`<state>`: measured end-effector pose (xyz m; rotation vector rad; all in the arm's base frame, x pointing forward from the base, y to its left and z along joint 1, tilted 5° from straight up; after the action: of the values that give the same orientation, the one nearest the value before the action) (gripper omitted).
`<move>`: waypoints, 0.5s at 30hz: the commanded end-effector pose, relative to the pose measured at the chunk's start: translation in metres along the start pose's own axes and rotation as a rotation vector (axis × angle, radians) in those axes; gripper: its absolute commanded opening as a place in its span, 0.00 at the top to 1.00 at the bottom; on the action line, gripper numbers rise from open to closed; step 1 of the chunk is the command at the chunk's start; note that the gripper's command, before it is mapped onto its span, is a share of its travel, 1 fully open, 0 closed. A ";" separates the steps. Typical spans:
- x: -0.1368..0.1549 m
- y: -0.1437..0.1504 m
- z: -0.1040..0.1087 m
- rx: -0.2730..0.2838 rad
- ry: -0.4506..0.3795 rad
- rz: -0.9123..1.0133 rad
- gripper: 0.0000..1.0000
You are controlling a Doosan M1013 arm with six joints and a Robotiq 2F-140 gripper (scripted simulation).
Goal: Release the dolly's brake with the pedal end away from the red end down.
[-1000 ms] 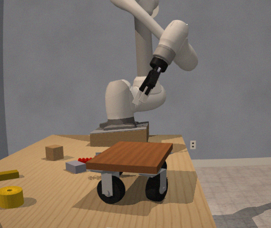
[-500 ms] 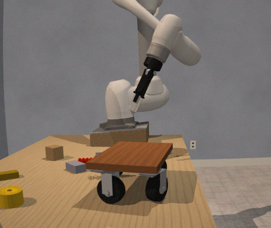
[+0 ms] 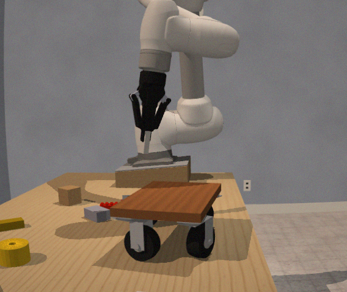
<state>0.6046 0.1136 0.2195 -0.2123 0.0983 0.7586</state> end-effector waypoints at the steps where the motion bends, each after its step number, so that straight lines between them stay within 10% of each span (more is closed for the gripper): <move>1: 0.005 -0.043 -0.006 0.082 -0.052 -0.262 1.00; 15: 0.005 -0.062 -0.008 0.123 -0.080 -0.383 1.00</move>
<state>0.6511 0.0709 0.2207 -0.0796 0.0264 0.3663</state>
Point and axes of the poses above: the point where the finger pads meet when closed, its own z axis back along the fingers, its own y axis across the jaws, x = y × z, the point moved 8 cm from there along z, back along the fingers, and after that the axes turned 6 degrees about z, right-handed, at the moved point
